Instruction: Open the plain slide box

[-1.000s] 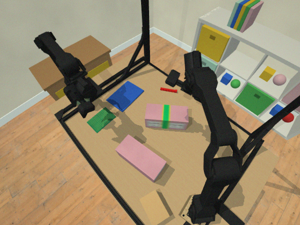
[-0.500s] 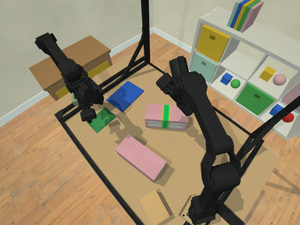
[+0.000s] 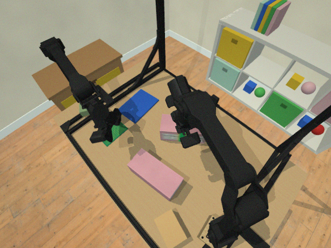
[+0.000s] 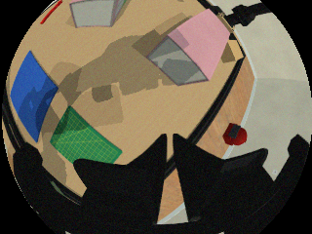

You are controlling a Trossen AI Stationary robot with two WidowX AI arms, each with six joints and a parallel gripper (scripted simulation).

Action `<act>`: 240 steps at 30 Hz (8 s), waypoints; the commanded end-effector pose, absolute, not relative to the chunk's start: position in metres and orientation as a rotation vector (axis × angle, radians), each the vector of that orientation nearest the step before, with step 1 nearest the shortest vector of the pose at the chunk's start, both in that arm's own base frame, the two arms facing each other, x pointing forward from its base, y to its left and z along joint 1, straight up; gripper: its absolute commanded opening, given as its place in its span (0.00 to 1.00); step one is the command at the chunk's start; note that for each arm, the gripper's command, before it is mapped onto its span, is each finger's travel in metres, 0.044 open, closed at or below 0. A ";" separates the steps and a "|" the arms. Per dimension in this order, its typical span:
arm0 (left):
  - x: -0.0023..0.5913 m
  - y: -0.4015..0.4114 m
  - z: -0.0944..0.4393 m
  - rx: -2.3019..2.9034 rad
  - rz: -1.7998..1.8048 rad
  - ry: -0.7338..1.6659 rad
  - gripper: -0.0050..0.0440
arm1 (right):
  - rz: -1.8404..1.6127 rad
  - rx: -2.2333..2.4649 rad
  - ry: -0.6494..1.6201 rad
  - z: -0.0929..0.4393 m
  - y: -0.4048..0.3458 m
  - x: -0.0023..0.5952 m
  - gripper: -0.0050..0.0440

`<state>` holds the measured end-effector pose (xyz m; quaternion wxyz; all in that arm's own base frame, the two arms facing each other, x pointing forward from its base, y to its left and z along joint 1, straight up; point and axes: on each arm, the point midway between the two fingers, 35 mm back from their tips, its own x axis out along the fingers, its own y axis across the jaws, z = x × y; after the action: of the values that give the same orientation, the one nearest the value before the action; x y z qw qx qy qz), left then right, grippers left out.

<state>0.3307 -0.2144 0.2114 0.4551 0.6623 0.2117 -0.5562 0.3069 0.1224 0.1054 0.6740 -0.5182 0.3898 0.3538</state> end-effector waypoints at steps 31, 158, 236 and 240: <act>0.258 -0.047 0.193 2.305 -2.110 -0.011 0.10 | 0.631 -0.177 0.508 0.096 0.178 0.368 0.10; 0.257 -0.046 0.071 2.308 -2.118 -0.019 0.10 | 0.631 -0.169 0.505 -0.010 0.179 0.368 0.10; 0.257 -0.046 0.063 2.308 -2.118 -0.019 0.10 | 0.631 -0.169 0.505 -0.010 0.173 0.360 0.10; 0.257 -0.046 0.063 2.308 -2.118 -0.019 0.10 | 0.631 -0.169 0.505 -0.010 0.172 0.358 0.10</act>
<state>0.2591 -0.0466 0.0716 0.0074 0.7413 -0.0074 -0.6711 0.3656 0.1769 -0.0161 0.9146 -0.0812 0.2538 0.3041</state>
